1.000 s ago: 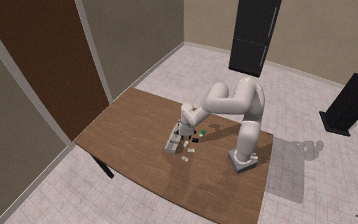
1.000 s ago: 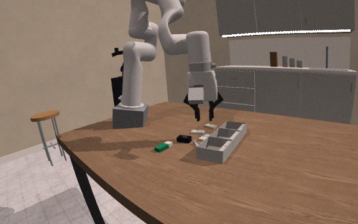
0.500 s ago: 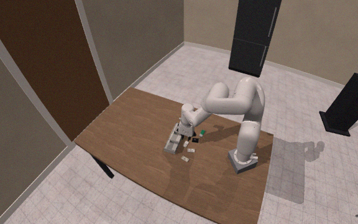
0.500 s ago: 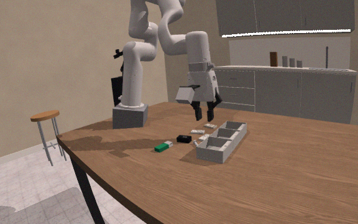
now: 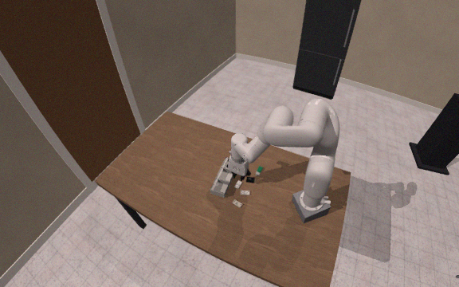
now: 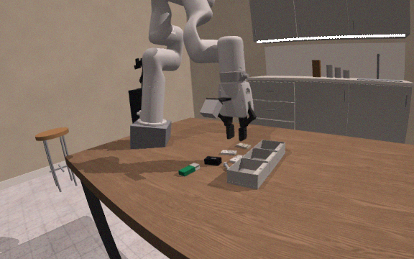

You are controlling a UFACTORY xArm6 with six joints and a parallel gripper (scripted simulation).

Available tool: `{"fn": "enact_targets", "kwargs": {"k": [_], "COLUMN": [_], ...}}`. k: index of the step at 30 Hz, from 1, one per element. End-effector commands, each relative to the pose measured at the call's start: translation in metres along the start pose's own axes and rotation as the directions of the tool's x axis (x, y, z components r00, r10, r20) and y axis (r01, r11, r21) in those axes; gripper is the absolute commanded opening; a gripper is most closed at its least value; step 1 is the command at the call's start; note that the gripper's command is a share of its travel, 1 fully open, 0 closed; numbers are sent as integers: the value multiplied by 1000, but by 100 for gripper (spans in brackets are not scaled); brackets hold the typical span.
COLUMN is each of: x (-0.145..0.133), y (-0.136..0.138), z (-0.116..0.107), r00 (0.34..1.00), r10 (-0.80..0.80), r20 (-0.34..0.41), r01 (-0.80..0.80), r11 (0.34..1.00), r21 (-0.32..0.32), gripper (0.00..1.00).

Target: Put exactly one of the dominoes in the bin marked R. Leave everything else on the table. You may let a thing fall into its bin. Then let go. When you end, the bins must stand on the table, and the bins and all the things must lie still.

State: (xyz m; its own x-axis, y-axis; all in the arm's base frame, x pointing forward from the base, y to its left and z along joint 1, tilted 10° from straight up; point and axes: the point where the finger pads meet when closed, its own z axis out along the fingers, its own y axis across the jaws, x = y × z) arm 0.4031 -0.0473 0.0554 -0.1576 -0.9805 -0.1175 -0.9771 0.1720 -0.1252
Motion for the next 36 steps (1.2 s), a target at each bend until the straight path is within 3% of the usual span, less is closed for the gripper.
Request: {"fn": "enact_targets", "kwargs": {"k": [1, 22, 36], "x": [0, 0, 0], "y": [-1, -1, -2], "z": [-1, -1, 47], "r00": [1000, 1000, 1000], "r10": [2, 2, 2], "r20": [-3, -3, -3], "r01": [-2, -2, -2], "r11": [1000, 1000, 1000], "r21": [2, 2, 2], "gripper": [41, 41, 41]}}
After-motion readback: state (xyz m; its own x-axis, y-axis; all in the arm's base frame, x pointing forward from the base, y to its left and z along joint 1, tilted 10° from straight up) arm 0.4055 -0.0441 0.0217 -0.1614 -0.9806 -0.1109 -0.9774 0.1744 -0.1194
